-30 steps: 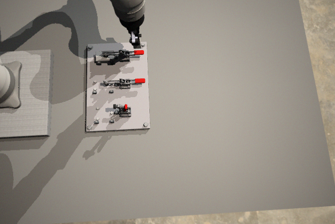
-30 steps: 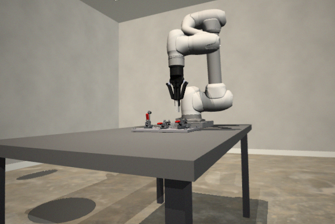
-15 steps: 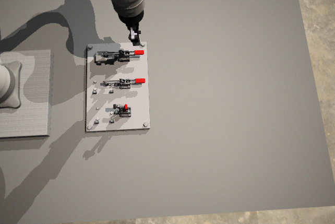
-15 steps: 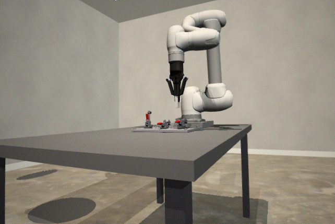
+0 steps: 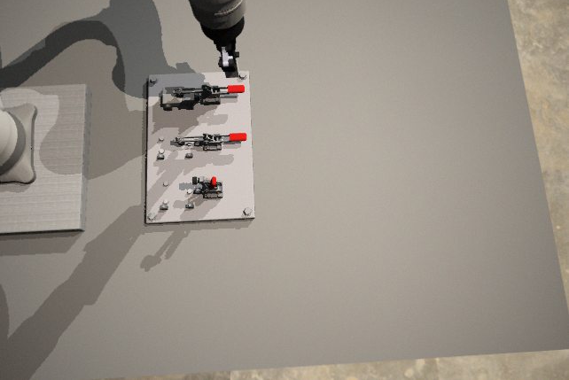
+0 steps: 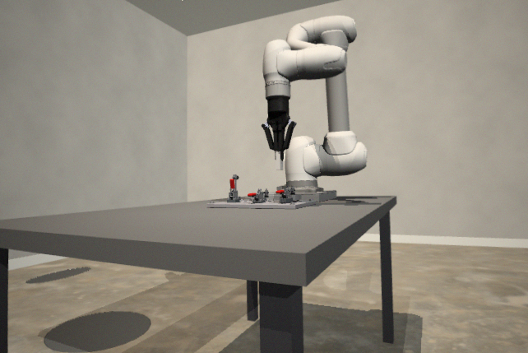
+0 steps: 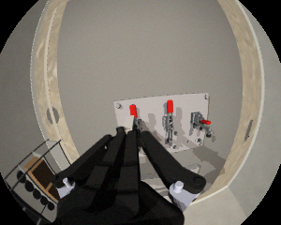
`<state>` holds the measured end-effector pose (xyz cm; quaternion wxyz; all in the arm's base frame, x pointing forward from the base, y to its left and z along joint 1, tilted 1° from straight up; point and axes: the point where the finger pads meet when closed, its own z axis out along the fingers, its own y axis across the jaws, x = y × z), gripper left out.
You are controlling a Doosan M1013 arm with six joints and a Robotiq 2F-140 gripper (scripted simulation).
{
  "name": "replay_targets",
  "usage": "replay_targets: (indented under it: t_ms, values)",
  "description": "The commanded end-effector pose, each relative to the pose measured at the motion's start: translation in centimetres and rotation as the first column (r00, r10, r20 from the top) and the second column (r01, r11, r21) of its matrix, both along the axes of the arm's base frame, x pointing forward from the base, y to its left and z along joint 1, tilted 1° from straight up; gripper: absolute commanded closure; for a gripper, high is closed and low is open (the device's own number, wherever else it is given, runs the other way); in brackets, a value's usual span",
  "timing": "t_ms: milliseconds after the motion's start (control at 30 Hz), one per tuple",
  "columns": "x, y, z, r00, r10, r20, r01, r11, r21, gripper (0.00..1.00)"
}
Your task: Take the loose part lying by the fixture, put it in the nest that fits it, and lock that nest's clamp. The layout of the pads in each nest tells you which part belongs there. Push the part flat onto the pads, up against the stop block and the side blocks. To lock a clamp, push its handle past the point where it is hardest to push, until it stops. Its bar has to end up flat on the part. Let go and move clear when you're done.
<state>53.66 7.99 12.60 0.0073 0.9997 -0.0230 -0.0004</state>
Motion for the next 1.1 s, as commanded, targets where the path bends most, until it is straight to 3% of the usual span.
replay_targets:
  t_ms: [0,1000,1033,1067]
  values:
    - [0.0,0.0,0.01,1.0,0.0,0.0,0.0,1.0,0.0,0.9]
    - [0.0,0.0,0.01,1.0,0.0,0.0,0.0,1.0,0.0,0.9]
    - [0.0,0.0,0.01,1.0,0.0,0.0,0.0,1.0,0.0,0.0]
    - [0.0,0.0,0.01,1.0,0.0,0.0,0.0,1.0,0.0,0.0]
